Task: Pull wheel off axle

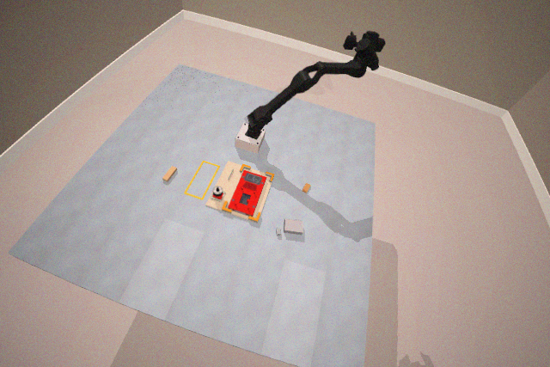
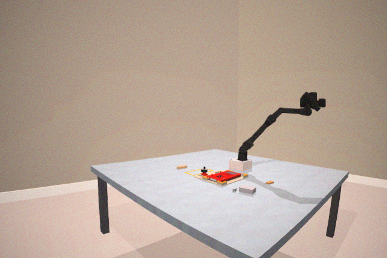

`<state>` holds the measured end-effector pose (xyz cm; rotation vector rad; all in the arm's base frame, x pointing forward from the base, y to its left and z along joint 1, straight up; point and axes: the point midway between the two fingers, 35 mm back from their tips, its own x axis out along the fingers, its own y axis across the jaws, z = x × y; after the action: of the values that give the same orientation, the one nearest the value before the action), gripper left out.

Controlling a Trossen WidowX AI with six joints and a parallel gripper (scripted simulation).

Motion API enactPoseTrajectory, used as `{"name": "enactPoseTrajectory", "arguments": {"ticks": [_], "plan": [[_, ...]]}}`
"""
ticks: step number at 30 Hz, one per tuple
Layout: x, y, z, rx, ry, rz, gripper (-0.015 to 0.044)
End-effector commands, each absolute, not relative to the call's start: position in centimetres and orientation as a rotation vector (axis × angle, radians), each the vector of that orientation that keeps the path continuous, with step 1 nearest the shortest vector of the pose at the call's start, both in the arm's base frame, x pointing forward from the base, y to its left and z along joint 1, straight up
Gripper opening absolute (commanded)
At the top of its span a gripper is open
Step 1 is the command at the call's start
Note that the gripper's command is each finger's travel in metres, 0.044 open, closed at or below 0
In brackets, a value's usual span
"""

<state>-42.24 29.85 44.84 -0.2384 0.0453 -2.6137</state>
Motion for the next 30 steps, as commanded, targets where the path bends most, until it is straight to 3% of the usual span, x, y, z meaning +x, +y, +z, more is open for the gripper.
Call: {"name": "enactPoseTrajectory", "arguments": {"ticks": [1, 4, 30], "plan": [[-42.2, 29.9, 44.9, -0.239, 0.043, -2.616, 0.0374], [-41.7, 30.8, 45.0, -0.241, 0.008, -2.644, 0.03], [-26.9, 48.9, 43.0, -0.386, -0.691, -3.185, 0.03]]}}
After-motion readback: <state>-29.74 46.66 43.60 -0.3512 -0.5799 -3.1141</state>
